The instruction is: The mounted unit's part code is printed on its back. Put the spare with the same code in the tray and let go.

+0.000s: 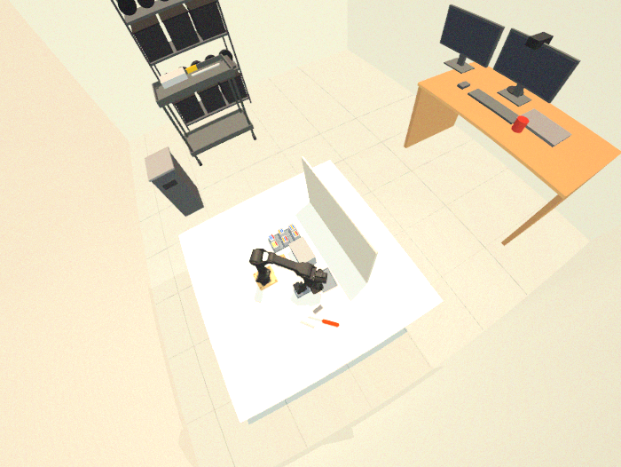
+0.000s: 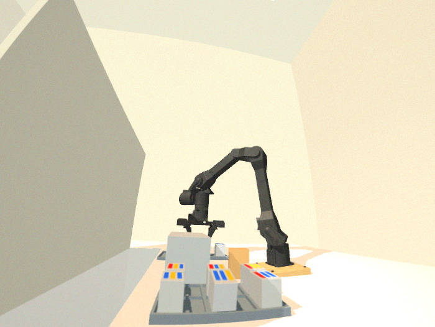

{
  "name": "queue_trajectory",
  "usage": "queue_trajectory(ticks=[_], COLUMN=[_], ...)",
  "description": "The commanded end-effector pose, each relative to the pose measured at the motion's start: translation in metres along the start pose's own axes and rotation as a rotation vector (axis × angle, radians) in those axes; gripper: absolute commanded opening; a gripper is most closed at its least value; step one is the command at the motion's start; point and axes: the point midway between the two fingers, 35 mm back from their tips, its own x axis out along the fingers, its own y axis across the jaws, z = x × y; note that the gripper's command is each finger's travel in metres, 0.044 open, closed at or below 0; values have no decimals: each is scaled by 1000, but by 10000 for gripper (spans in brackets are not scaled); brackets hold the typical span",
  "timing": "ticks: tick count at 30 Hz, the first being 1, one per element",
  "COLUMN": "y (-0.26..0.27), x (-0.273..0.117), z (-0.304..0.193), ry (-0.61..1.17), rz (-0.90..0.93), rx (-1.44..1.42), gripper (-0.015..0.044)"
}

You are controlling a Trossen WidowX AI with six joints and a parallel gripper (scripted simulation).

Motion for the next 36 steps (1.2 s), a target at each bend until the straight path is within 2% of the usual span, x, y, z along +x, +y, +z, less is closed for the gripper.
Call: queue_trajectory(ticks=[1,19,24,32,36], y=[-1,-3,-3,-3,-3], x=[9,26,24,24,24], z=[-2,-4,-3,-3,-3], ry=[5,6,3,3,3], rz=[-1,-2,-3,-3,-3], rx=[5,5,0,0,0], gripper=[300,300,169,115,10])
